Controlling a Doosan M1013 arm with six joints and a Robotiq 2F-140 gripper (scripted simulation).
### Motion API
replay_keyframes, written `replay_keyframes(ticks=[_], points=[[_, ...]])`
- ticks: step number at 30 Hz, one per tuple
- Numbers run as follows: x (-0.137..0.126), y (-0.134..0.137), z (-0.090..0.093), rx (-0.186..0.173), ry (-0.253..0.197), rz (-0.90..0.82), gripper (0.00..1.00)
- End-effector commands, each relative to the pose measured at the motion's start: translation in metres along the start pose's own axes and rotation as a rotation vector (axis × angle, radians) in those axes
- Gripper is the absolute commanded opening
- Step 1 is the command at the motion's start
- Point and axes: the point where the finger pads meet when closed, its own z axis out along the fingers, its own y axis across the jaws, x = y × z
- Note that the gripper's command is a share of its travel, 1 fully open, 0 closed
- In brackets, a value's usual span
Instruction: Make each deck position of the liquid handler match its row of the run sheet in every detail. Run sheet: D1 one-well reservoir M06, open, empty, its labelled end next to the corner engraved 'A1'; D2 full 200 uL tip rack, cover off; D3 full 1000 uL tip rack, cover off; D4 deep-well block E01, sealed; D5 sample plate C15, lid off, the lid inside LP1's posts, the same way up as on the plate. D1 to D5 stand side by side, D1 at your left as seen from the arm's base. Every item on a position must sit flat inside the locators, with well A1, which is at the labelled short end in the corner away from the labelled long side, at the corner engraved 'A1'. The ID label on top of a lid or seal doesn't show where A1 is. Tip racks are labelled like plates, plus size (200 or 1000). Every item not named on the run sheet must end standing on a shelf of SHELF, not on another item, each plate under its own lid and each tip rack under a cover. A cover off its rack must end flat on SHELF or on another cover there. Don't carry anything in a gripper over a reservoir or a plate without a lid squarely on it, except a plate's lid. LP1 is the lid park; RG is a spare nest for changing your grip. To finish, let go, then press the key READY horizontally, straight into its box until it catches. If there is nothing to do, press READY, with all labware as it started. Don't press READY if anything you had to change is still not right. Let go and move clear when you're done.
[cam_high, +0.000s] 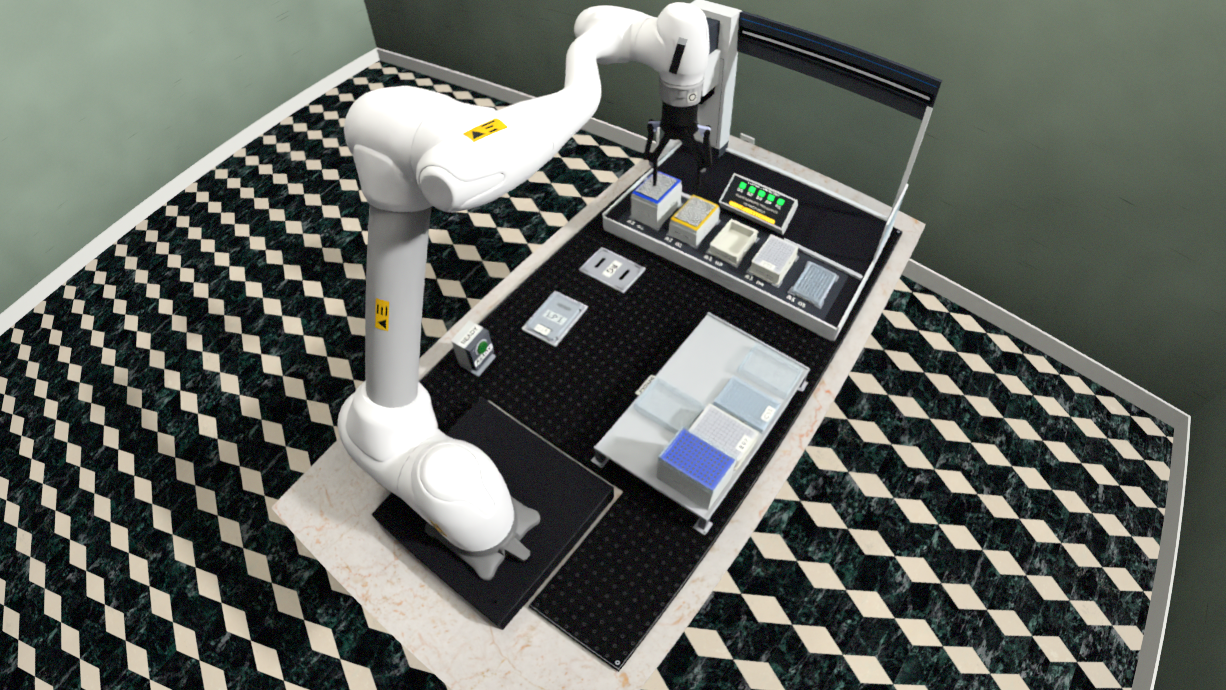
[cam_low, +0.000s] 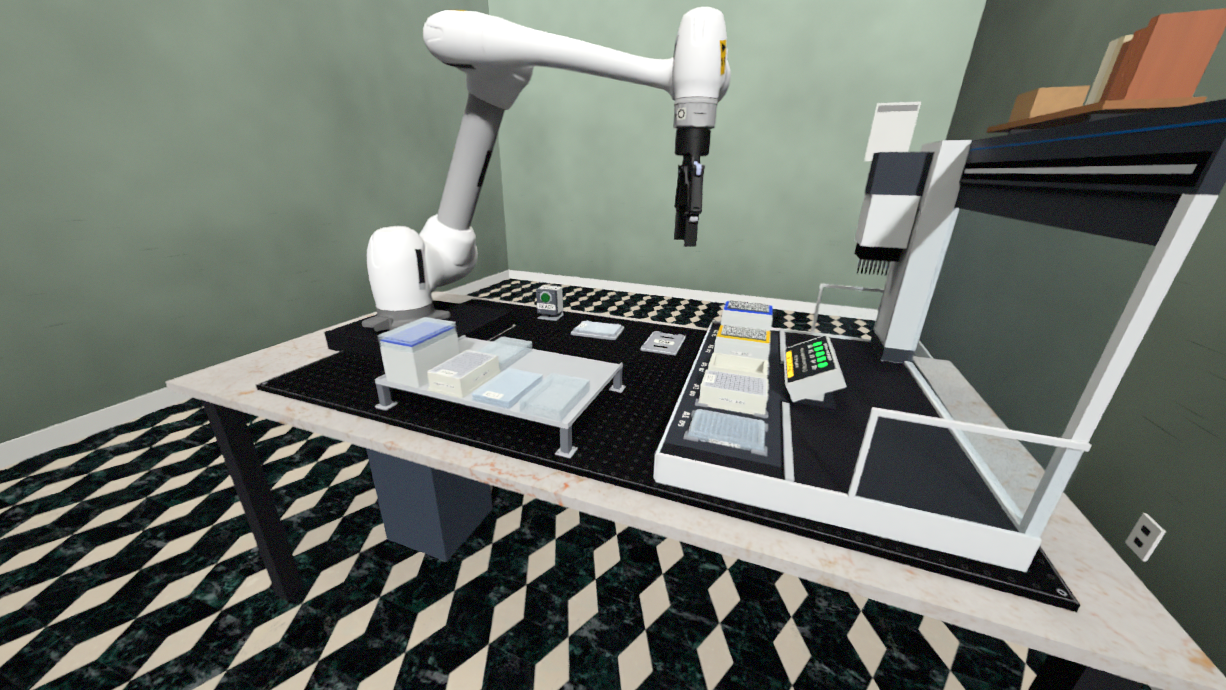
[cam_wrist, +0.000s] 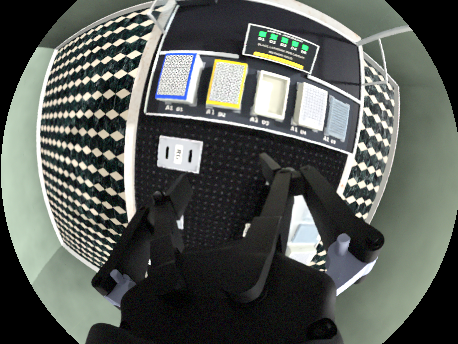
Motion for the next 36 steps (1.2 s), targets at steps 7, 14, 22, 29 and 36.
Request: replay_keyframes(ticks=[7, 14, 22, 29, 36], points=[[0.016, -0.032, -0.001, 0.001, 0.002, -0.146, 0.66], [0.021, -0.044, -0.001, 0.0, 0.002, -0.286, 0.66], [0.021, -0.044, -0.001, 0.0, 0.002, -0.406, 0.66], [0.021, -0.044, -0.001, 0.0, 0.002, -0.546, 0.66], [0.021, -0.044, -0.001, 0.0, 0.002, -0.666, 0.66]])
